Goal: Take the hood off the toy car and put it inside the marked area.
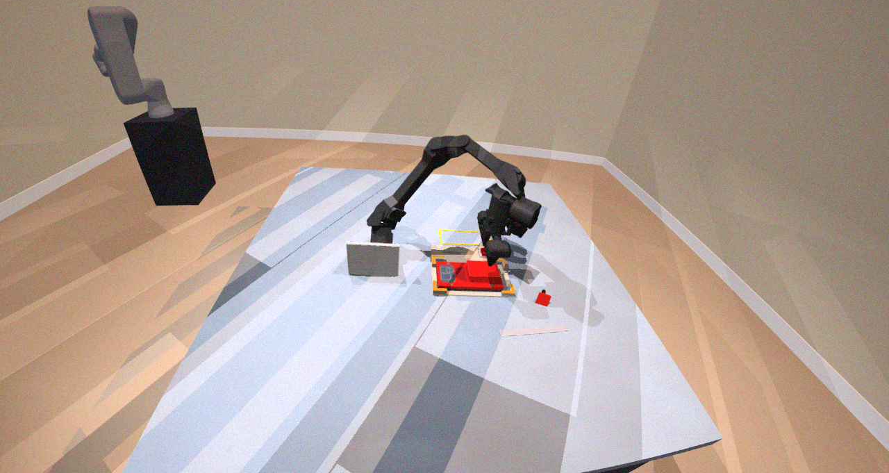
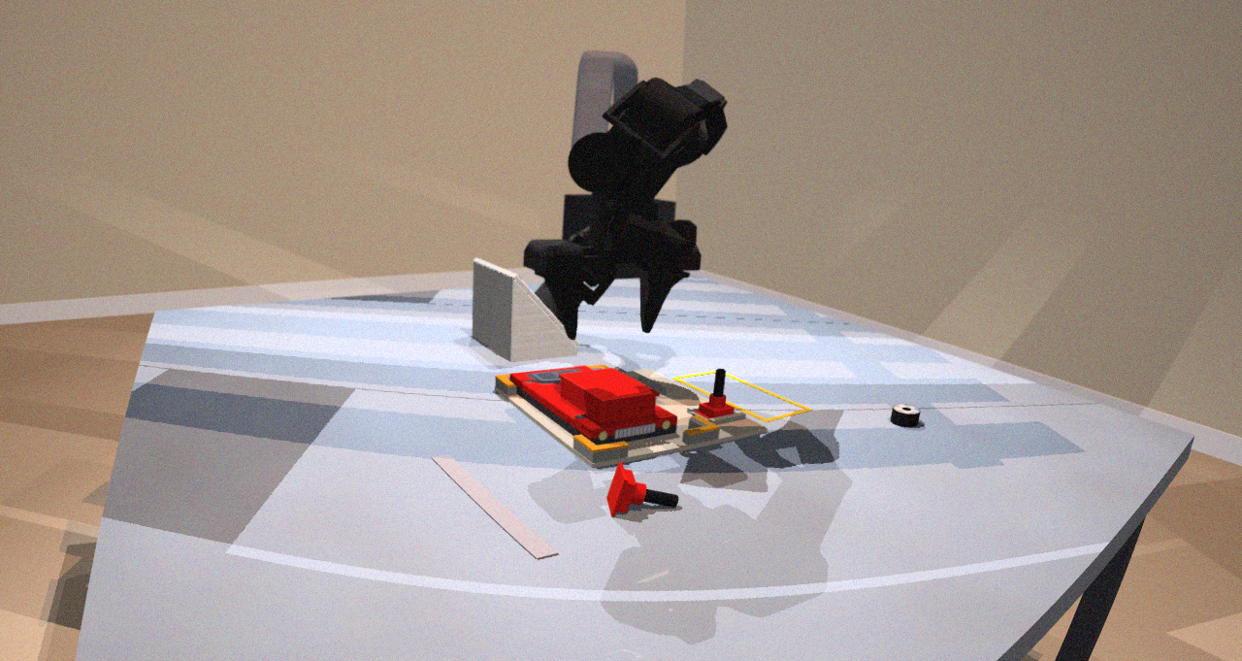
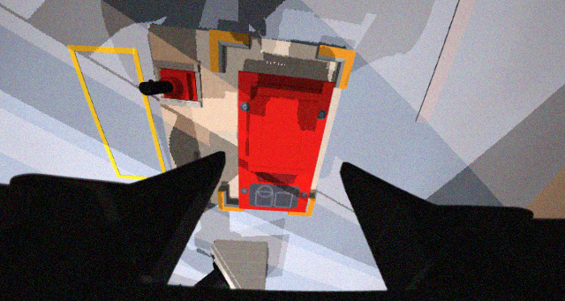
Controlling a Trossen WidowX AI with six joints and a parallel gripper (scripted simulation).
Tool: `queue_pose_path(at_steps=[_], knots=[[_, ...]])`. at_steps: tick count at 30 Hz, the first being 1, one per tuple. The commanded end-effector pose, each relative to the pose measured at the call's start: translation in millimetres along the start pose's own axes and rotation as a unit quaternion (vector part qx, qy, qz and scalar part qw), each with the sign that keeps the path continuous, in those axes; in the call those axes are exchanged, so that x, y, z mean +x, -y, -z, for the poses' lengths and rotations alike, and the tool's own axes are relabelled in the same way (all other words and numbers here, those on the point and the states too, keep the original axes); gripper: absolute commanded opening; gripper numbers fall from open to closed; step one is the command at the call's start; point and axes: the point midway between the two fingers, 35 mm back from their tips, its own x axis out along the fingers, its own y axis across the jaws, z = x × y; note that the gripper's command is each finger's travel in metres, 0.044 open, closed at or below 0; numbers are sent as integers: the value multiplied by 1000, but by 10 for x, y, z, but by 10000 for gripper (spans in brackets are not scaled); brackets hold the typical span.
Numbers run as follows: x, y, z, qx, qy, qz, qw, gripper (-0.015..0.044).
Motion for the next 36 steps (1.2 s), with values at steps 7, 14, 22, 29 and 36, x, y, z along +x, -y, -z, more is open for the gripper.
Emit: queue_pose_path(at_steps=[7, 14, 22, 29, 36], knots=[[65, -3, -7, -1, 1, -3, 1000, 440], [106, -3, -9, -1, 2, -3, 1000, 440], [152, -3, -11, -1, 2, -3, 1000, 440], [193, -4, -11, -1, 2, -3, 1000, 440], [234, -5, -11, -1, 2, -3, 1000, 440]])
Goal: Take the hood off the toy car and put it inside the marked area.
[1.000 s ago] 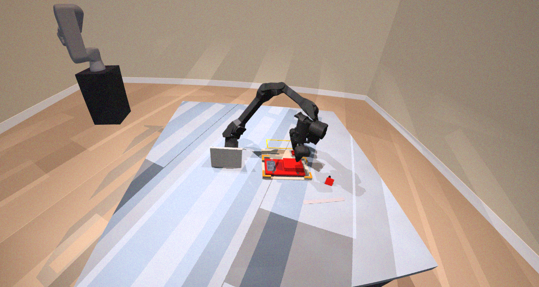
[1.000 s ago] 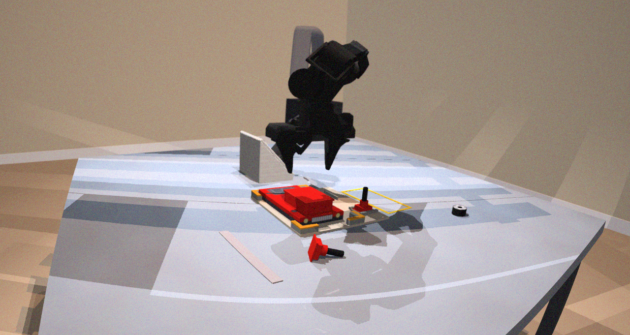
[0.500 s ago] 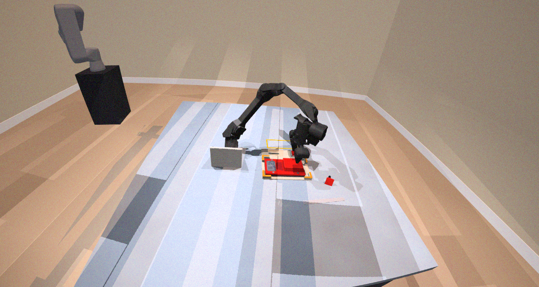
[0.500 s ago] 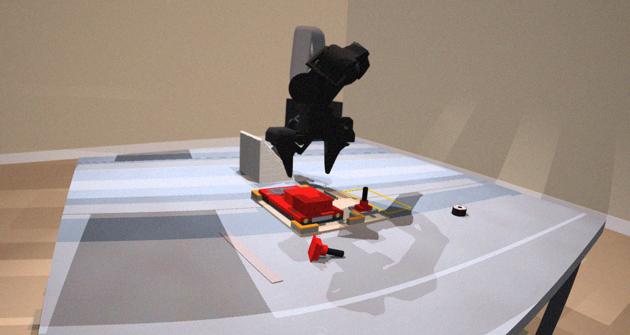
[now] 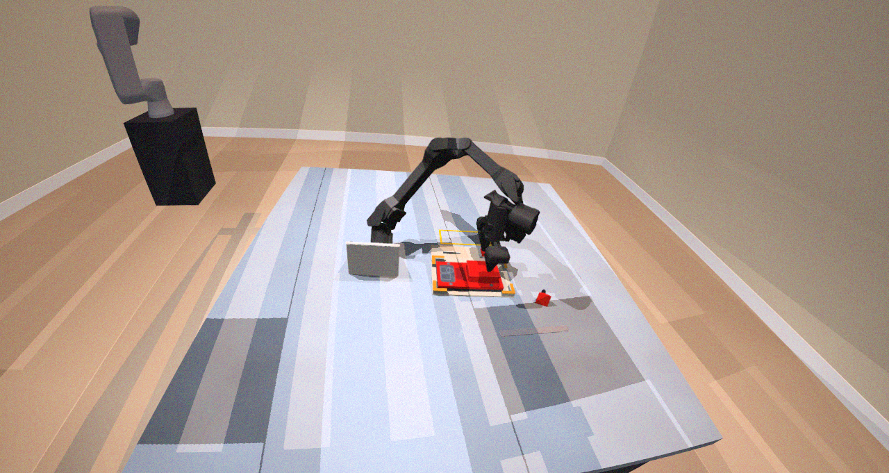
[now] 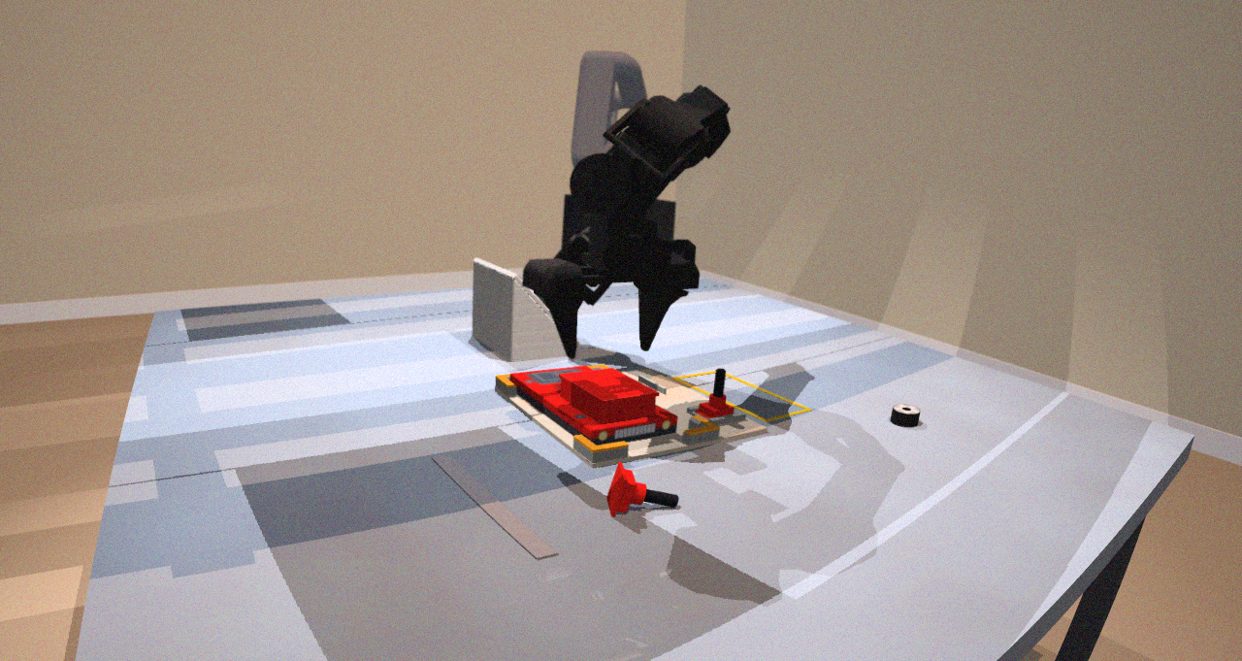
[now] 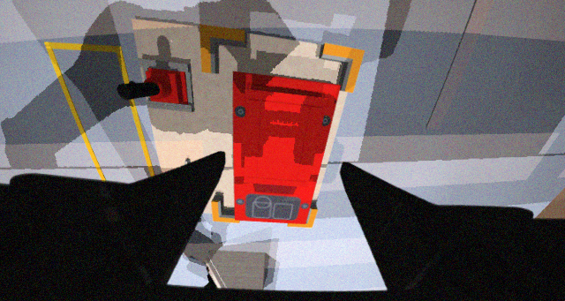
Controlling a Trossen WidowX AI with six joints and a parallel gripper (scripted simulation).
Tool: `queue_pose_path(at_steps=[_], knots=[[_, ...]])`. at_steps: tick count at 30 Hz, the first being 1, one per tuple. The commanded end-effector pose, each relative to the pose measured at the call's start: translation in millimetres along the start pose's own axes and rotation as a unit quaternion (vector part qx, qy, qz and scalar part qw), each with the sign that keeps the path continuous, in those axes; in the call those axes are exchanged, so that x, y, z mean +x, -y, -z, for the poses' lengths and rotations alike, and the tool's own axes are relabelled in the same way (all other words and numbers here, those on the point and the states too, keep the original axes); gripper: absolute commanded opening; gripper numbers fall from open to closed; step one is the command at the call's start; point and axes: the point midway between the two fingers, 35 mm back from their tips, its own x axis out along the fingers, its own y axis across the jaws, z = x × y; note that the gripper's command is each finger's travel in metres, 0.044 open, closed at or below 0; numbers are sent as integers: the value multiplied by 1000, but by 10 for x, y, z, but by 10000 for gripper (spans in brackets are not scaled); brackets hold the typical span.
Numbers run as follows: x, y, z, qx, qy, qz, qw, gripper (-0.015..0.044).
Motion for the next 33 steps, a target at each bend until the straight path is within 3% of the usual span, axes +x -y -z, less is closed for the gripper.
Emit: queue_pose_path(at_steps=[1, 33], knots=[[40, -11, 3, 2, 0, -3, 1000, 440], [224, -17, 8, 2, 0, -4, 1000, 440]])
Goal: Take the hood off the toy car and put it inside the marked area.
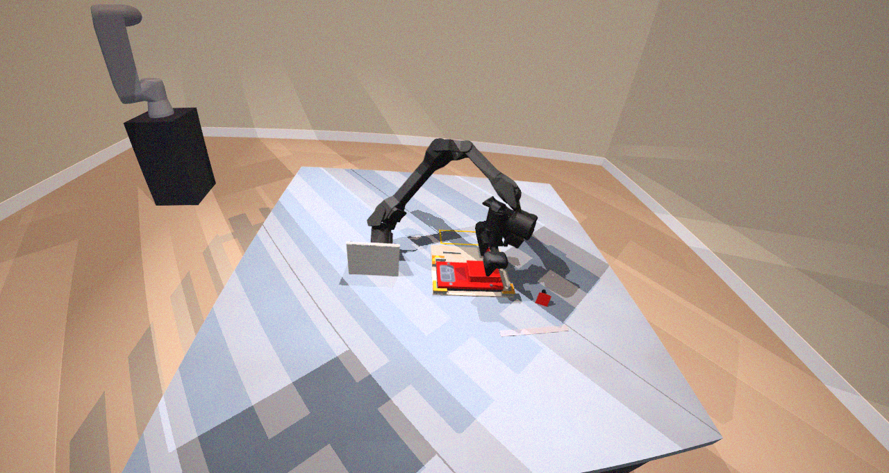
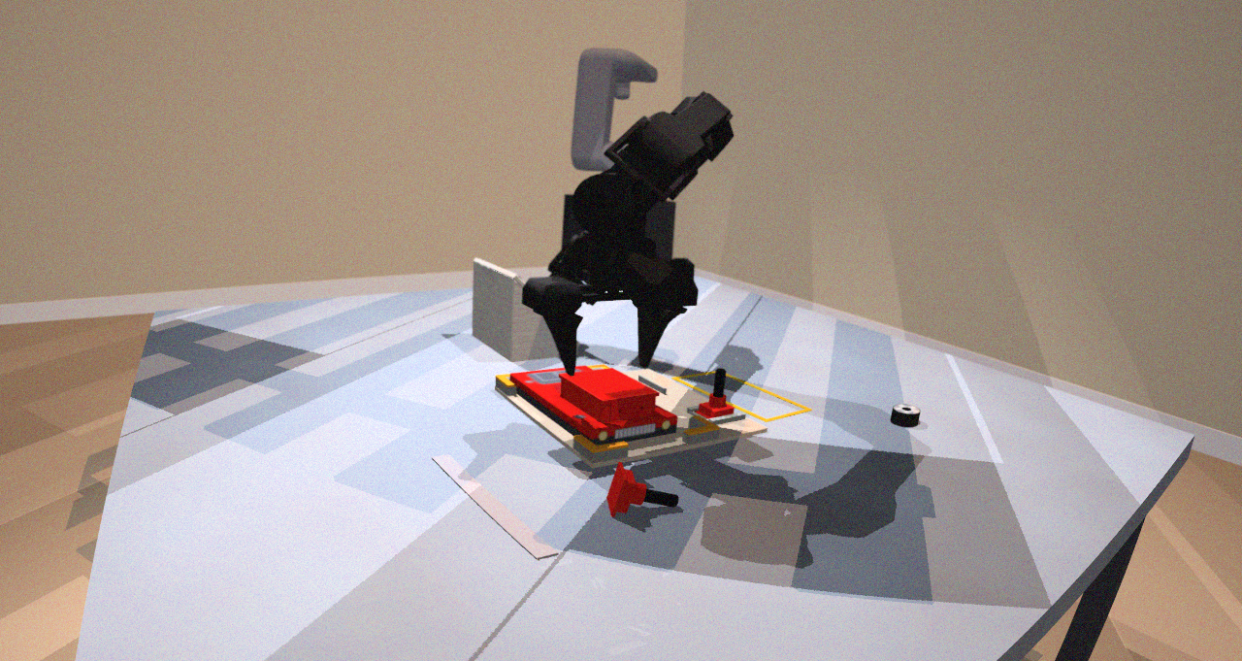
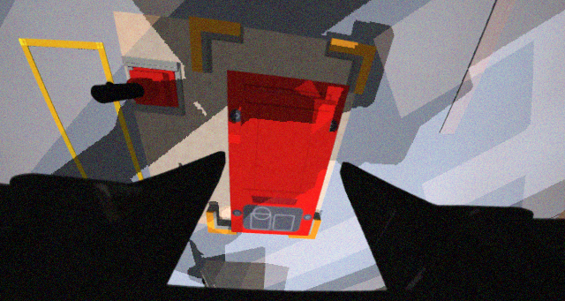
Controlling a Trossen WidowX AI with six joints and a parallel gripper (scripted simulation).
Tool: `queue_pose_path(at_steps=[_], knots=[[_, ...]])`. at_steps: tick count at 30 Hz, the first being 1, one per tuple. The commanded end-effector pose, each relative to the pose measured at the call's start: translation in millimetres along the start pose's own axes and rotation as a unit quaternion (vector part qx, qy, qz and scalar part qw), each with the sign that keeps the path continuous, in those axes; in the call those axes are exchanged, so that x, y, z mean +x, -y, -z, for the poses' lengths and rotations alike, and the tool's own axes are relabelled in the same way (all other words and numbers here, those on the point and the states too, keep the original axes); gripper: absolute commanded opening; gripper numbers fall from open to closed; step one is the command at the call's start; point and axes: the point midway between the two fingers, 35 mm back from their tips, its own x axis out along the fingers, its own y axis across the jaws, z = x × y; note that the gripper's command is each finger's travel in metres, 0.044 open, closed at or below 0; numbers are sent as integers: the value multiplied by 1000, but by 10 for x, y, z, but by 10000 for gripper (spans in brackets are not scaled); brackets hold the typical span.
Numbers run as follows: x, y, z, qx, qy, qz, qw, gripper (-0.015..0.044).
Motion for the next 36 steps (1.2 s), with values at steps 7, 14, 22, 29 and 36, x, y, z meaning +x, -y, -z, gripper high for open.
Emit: queue_pose_path(at_steps=[7, 14, 22, 29, 36], knots=[[74, -11, 7, 2, 0, -3, 1000, 440], [114, -13, 10, 2, 0, -4, 1000, 440], [142, -14, 10, 2, 0, -4, 1000, 440], [177, -14, 9, 2, 0, -4, 1000, 440], [212, -14, 9, 2, 0, -4, 1000, 440]])
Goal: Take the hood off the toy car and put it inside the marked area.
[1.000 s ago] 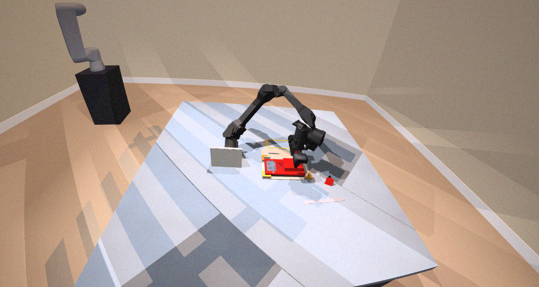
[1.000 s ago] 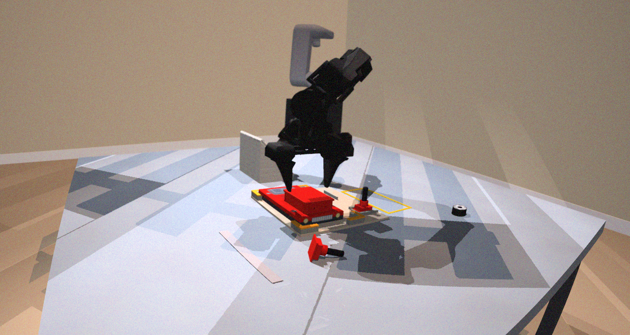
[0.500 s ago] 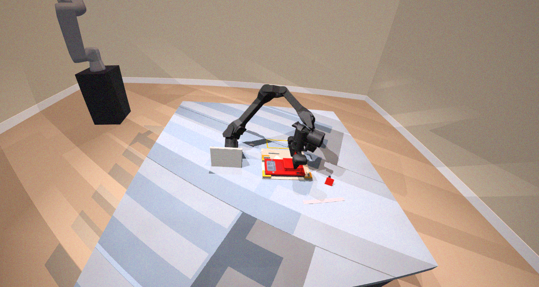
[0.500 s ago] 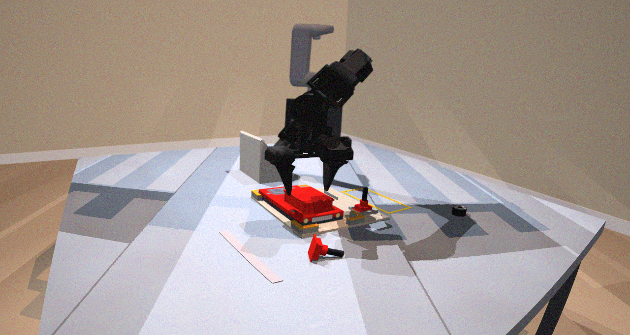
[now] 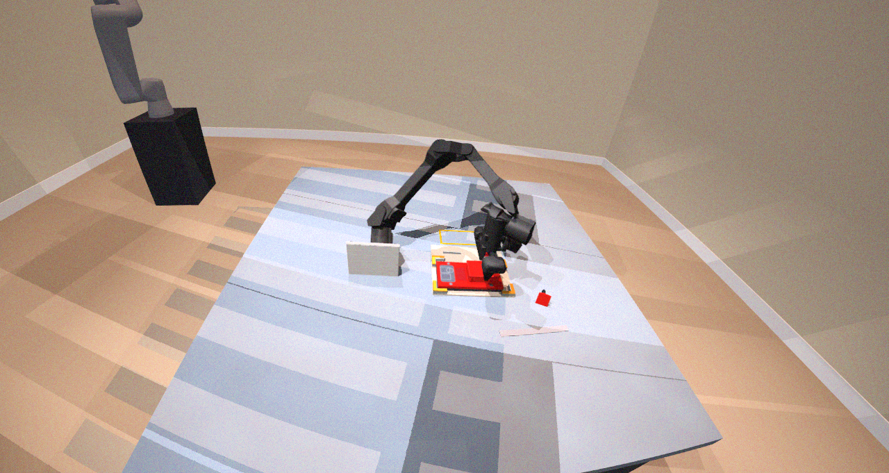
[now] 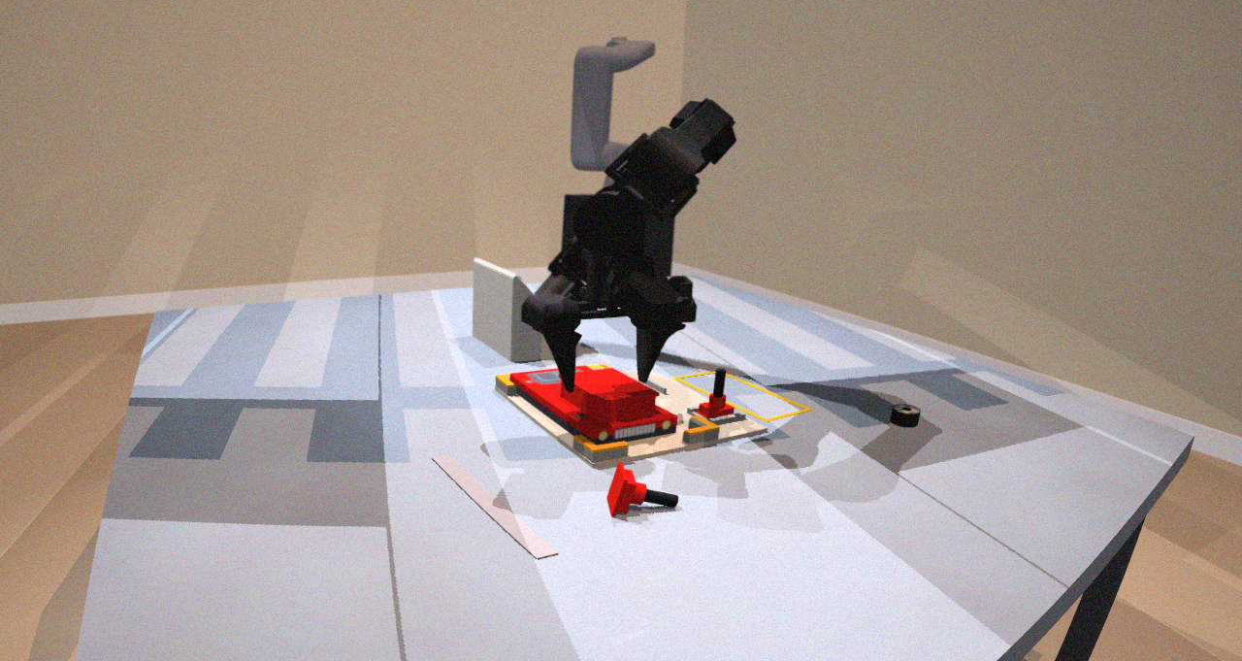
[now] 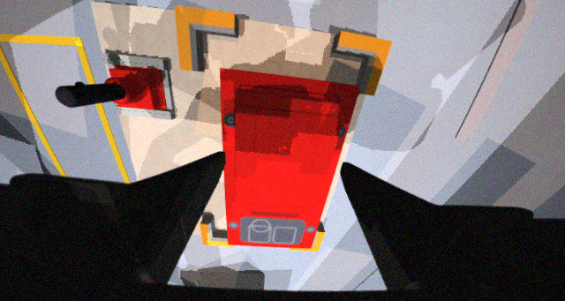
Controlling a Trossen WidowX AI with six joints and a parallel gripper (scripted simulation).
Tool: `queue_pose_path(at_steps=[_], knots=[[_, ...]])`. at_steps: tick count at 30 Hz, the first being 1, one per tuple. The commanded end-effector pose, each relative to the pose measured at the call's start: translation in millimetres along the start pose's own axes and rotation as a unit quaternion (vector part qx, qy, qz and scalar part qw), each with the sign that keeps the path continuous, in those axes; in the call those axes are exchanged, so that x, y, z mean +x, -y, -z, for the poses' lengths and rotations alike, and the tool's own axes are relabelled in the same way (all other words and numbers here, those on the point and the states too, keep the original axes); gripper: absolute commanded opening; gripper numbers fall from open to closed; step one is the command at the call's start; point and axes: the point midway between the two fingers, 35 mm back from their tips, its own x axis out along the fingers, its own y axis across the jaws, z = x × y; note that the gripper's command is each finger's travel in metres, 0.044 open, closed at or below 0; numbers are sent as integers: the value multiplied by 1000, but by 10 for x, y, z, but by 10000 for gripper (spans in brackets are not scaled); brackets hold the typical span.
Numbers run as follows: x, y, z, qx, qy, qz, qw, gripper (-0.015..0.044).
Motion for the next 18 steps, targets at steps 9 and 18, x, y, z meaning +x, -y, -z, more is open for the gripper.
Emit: queue_pose_path(at_steps=[9, 18], knots=[[75, -10, 2, 2, 0, -3, 1000, 440], [119, -11, 3, 2, 0, -3, 1000, 440]])
